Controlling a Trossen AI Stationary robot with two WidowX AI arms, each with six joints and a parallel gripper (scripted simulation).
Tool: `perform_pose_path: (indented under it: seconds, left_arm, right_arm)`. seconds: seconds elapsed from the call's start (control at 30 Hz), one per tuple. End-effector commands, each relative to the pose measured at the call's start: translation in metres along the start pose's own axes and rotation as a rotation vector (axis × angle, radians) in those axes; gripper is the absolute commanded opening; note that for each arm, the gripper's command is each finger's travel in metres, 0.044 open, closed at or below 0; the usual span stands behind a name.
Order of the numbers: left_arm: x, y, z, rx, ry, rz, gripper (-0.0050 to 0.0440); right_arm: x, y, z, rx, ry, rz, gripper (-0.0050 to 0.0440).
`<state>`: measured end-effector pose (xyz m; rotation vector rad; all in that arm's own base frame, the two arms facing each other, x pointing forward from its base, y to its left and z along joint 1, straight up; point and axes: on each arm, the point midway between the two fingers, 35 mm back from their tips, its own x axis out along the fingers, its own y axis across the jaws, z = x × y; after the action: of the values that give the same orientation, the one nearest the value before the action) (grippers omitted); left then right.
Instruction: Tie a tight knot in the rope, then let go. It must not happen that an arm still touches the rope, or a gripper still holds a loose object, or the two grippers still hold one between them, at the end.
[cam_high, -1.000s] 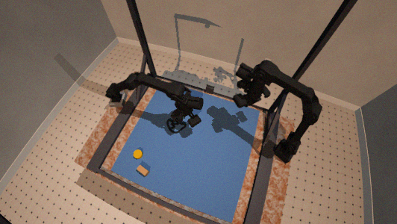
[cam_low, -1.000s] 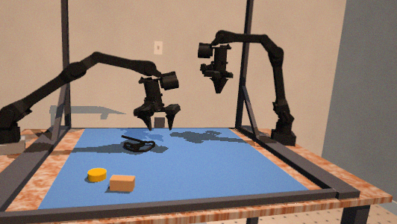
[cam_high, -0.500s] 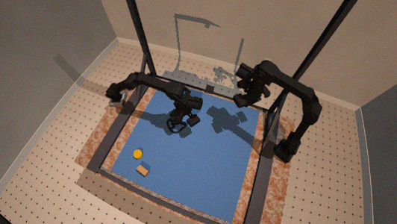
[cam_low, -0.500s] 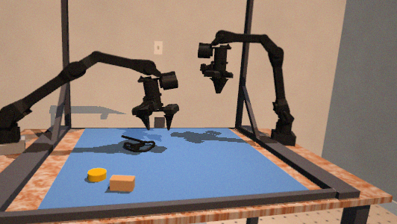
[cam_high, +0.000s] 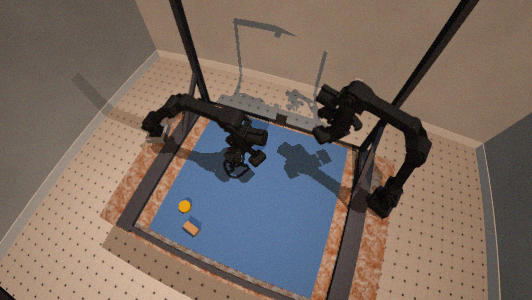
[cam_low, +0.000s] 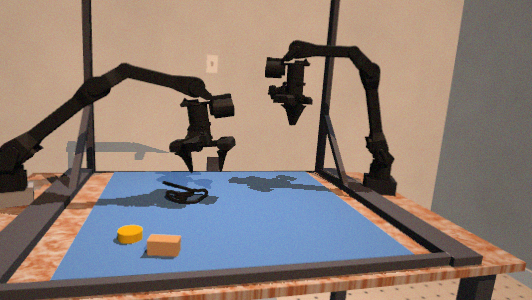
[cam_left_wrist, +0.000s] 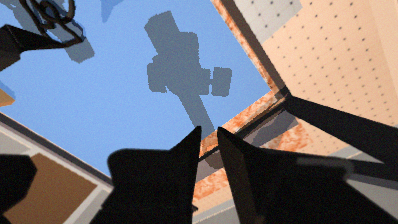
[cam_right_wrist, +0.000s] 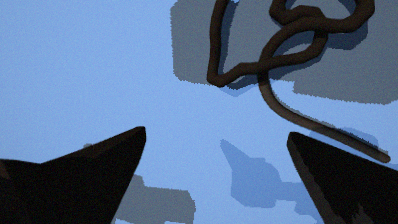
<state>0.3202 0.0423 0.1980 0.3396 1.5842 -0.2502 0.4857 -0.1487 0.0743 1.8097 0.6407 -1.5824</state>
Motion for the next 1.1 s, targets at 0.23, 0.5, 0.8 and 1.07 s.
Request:
perform_pose_path:
  seconds: [0.23,0.5,0.8,1.07]
  left_arm:
    - [-0.008,0.0,-0.002,-0.007,-0.023,0.015,0.0085]
    - [-0.008,0.0,-0.002,-0.007,-0.023,0.015,0.0085]
    - [-0.008,0.0,-0.002,-0.007,-0.023,0.015,0.0085]
    - [-0.008,0.0,-0.002,-0.007,-0.023,0.015,0.0085]
  right_arm:
    - [-0.028,-0.007,0.007,-0.111,0.017,0.039,0.044]
    - [-0.032,-0.014,0.012,-0.169,0.015,0.039,0.044]
    - [-0.04,-0.025,0.021,-0.271,0.011,0.039,0.044]
    - [-0.045,-0.033,0.027,-0.347,0.008,0.039,0.044]
